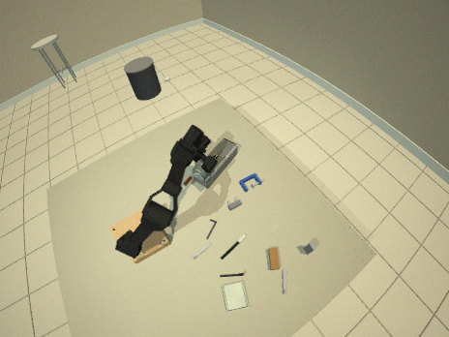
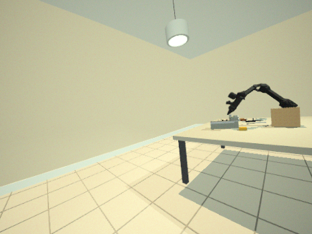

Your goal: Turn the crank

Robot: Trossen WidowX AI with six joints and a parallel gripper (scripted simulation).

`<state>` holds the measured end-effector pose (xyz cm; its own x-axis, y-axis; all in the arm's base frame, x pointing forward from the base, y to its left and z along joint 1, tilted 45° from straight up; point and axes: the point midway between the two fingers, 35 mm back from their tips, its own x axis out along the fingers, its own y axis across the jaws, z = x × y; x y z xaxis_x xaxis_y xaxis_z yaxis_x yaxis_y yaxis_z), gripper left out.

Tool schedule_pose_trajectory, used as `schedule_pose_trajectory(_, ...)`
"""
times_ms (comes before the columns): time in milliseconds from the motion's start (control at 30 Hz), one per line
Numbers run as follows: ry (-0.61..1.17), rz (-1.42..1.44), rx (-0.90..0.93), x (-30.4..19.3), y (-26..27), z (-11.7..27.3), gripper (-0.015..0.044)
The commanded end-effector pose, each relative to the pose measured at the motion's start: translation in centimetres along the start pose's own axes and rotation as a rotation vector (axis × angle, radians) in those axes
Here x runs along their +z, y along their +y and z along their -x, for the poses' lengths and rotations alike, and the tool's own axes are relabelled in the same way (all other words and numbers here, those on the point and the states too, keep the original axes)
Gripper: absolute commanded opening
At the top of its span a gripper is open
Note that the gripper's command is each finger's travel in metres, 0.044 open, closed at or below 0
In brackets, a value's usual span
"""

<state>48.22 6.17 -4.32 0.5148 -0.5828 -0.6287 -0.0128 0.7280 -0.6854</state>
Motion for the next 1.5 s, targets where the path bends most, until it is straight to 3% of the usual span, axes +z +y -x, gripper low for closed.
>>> schedule_pose_trajectory(0, -0.007, 0.004, 0.007, 0.1, 0.1, 0.1, 0.044)
schedule_pose_trajectory(367, -0.007, 0.004, 0.007, 0.2, 0.2, 0.2, 0.044)
schedule_pose_trajectory(733, -0.007, -0.001, 0.004, 3.3, 0.1, 4.4, 0.044)
schedule_pose_trajectory(1467, -0.096, 0.123, 0.102, -3.3, 0.9, 9.7, 0.044)
